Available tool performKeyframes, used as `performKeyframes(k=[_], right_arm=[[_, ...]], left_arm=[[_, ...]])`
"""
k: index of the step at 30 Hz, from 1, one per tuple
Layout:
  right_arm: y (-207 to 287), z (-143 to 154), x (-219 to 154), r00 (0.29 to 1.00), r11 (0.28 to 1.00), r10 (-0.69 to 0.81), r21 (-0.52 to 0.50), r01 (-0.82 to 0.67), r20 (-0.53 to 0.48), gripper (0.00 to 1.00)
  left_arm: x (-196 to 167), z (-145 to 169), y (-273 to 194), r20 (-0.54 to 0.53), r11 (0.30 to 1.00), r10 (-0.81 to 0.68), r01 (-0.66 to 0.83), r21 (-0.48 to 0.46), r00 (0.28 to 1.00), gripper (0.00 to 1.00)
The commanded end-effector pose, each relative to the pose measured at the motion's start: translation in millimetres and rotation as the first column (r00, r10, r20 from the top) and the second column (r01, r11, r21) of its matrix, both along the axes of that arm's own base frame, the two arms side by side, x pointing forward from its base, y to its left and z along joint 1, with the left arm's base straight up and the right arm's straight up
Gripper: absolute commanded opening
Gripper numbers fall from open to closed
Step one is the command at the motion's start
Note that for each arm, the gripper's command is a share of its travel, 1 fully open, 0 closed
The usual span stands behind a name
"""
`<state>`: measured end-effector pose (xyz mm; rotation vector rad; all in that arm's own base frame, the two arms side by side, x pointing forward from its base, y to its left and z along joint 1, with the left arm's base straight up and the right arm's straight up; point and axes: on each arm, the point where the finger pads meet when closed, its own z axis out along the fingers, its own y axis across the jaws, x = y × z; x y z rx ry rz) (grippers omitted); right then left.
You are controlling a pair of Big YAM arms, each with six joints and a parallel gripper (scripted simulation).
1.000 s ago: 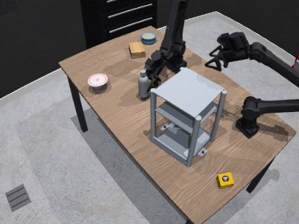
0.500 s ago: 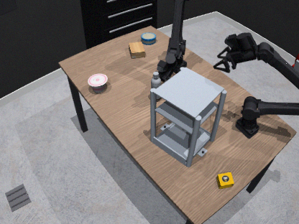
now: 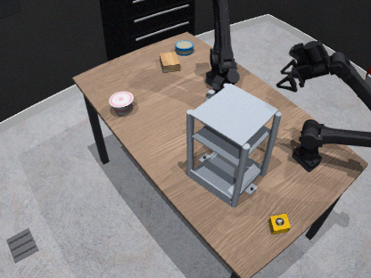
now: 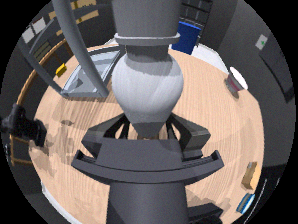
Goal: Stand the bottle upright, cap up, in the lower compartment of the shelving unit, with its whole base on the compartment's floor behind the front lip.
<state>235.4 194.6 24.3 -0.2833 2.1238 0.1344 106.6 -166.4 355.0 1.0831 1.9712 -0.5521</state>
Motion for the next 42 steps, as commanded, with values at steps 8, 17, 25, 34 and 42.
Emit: performKeyframes(k=[8,17,25,34,42], right_arm=[[80,24,-38,0.998,0.994,-0.062,0.093,0.060,0.012,0.51],[125,25,-60,0.998,0.995,-0.055,0.080,0.053,0.017,0.51],[197,26,-76,0.999,0.997,-0.042,0.064,0.040,0.023,0.51],[239,26,-82,0.999,0.998,-0.038,0.056,0.036,0.027,0.51],[245,26,-81,0.999,0.999,-0.033,0.044,0.032,0.032,0.51]], left_arm=[[-32,32,42,-0.005,1.000,-0.018,0.017,-0.018,1.000,1.00],[-46,29,67,-0.020,1.000,-0.011,0.011,0.006,1.000,1.00],[-60,25,89,-0.031,1.000,-0.015,0.016,0.025,0.999,1.00],[-59,21,87,-0.038,0.999,-0.023,0.025,0.040,0.999,1.00],[-59,22,86,-0.036,0.999,-0.024,0.025,0.037,0.999,1.00]])
